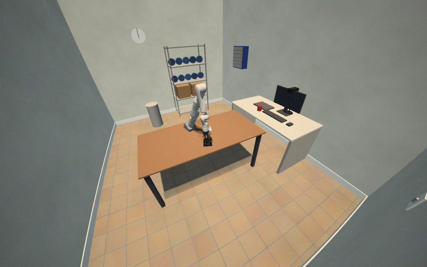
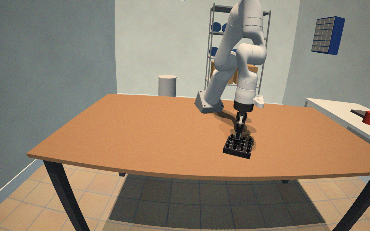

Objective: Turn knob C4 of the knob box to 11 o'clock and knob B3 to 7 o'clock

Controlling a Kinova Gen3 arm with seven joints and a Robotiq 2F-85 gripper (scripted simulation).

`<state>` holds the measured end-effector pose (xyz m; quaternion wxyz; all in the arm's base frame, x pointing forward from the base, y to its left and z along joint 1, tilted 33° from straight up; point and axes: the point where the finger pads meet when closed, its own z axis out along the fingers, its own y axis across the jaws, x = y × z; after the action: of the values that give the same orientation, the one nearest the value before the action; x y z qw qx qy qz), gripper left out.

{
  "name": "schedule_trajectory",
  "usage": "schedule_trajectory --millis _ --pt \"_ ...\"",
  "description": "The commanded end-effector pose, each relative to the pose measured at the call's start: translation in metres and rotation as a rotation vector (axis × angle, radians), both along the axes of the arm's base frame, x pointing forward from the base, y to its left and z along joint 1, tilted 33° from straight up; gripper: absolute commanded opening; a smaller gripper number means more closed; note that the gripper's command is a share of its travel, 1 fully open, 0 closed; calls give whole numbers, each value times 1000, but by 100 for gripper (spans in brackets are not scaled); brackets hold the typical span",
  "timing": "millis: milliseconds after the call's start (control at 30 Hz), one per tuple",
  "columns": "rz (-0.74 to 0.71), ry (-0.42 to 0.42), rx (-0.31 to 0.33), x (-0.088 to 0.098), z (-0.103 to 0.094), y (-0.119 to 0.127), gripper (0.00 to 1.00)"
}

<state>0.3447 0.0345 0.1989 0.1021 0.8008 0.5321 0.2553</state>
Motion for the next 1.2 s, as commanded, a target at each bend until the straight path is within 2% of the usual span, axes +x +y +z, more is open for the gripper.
schedule_trajectory --millis 0,400,1167 --pt "-12 -13 0 -1 10 -3 19" --pt "-12 -13 0 -11 25 -4 19" --pt "-35 -10 14 -12 26 -5 19"
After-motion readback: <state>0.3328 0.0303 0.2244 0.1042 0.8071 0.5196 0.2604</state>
